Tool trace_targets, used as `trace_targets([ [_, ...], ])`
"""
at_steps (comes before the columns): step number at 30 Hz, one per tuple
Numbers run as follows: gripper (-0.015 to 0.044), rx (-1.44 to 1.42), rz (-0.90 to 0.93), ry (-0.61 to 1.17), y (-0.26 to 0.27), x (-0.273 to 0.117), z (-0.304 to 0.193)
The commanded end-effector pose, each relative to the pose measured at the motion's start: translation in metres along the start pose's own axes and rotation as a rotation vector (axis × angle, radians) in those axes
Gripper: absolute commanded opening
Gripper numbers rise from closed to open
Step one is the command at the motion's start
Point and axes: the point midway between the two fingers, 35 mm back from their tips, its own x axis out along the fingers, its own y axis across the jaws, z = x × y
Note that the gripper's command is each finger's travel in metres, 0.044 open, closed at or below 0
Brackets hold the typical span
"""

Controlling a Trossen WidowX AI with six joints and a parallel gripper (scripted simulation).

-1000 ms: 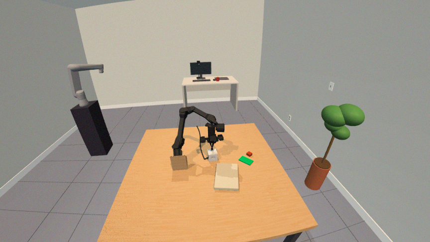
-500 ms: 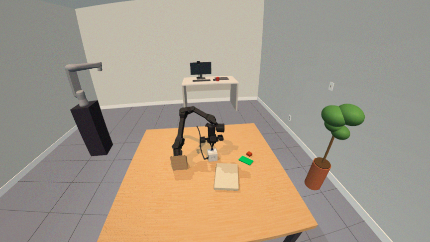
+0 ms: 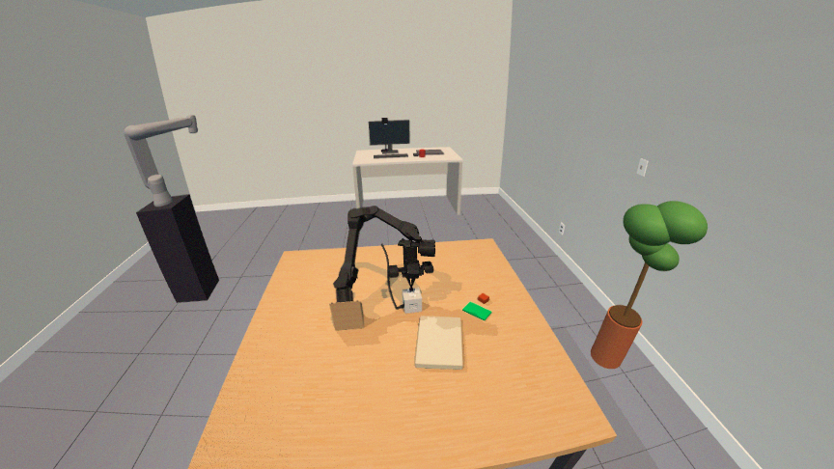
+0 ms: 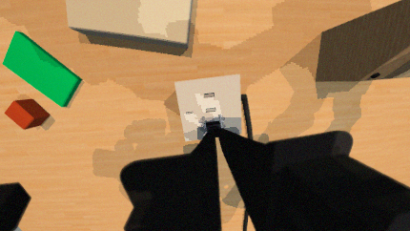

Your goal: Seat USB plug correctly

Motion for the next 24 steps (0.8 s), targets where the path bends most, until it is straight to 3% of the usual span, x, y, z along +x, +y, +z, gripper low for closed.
trace_targets([
  [1, 0.0, 0.004, -0.002, 0.004, -0.0006, 0.0015, -0.0002],
  [24, 0.0, 0.004, -0.002, 0.004, -0.0006, 0.0043, -0.0003],
])
